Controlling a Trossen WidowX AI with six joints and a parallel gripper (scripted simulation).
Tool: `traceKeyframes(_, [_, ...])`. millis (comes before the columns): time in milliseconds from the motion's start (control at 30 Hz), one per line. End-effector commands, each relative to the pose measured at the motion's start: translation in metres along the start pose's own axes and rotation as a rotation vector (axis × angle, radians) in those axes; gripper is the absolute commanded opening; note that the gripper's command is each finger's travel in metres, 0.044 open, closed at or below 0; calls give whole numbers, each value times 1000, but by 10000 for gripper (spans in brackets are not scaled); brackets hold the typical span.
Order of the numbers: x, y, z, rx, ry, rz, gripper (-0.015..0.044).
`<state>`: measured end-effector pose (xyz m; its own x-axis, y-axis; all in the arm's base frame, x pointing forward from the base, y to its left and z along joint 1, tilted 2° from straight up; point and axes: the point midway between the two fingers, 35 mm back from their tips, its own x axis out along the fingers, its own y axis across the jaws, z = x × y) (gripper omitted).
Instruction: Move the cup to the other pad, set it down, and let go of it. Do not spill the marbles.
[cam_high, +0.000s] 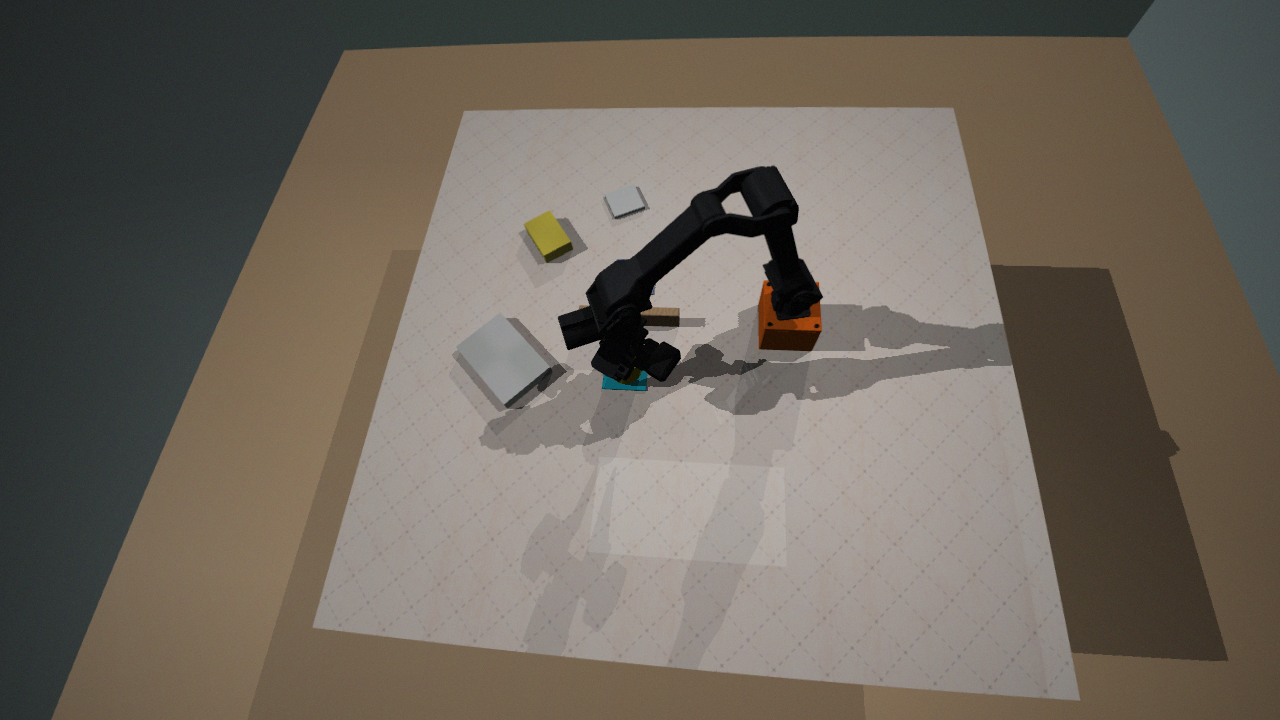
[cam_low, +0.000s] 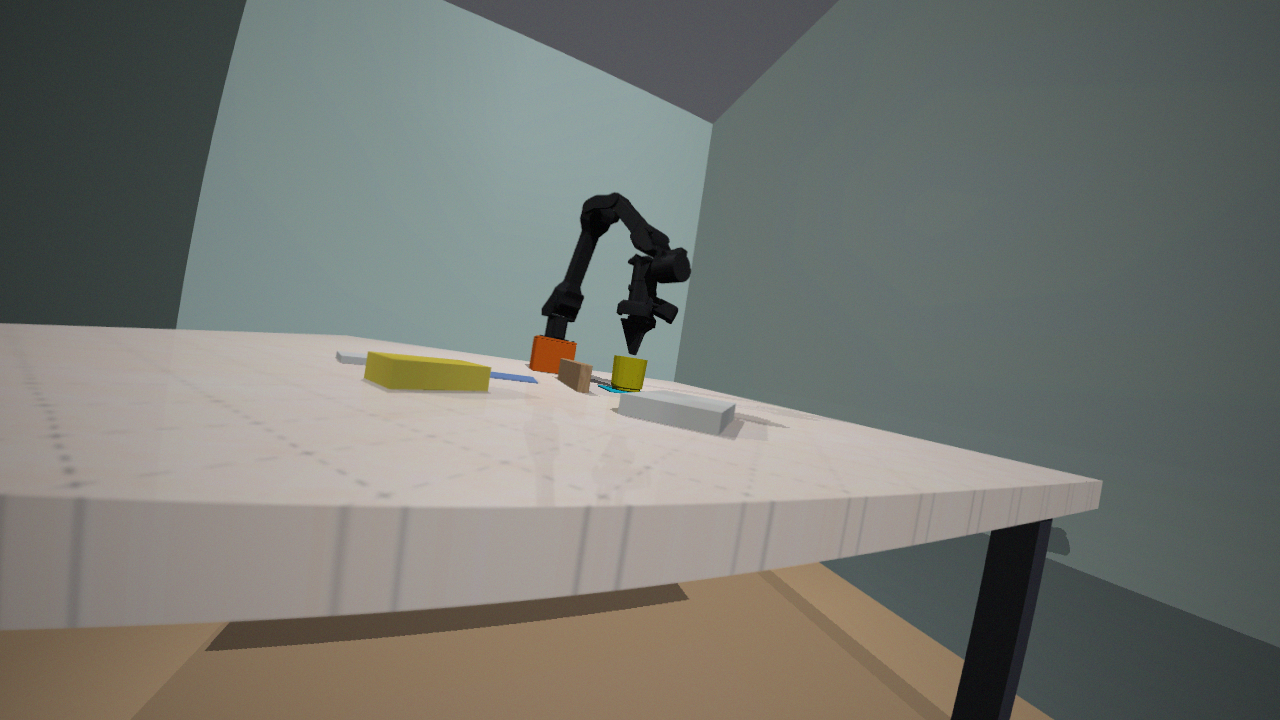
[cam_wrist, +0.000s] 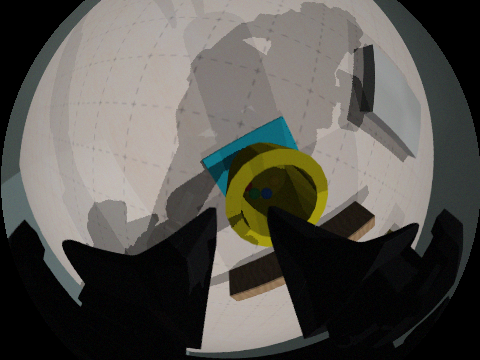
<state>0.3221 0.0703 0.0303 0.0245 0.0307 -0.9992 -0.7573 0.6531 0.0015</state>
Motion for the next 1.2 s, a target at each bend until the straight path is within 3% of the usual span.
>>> traceKeyframes(0, [-8, 0, 0, 1, -3, 1, 147])
traceKeyframes(133, [-13, 0, 0, 2, -3, 1, 147])
traceKeyframes(500, [-13, 0, 0, 2, -1, 0, 435])
traceKeyframes(967, [-71, -1, 0, 2, -3, 1, 440])
traceKeyframes(1167, [-68, -2, 1, 8, -4, -3, 440])
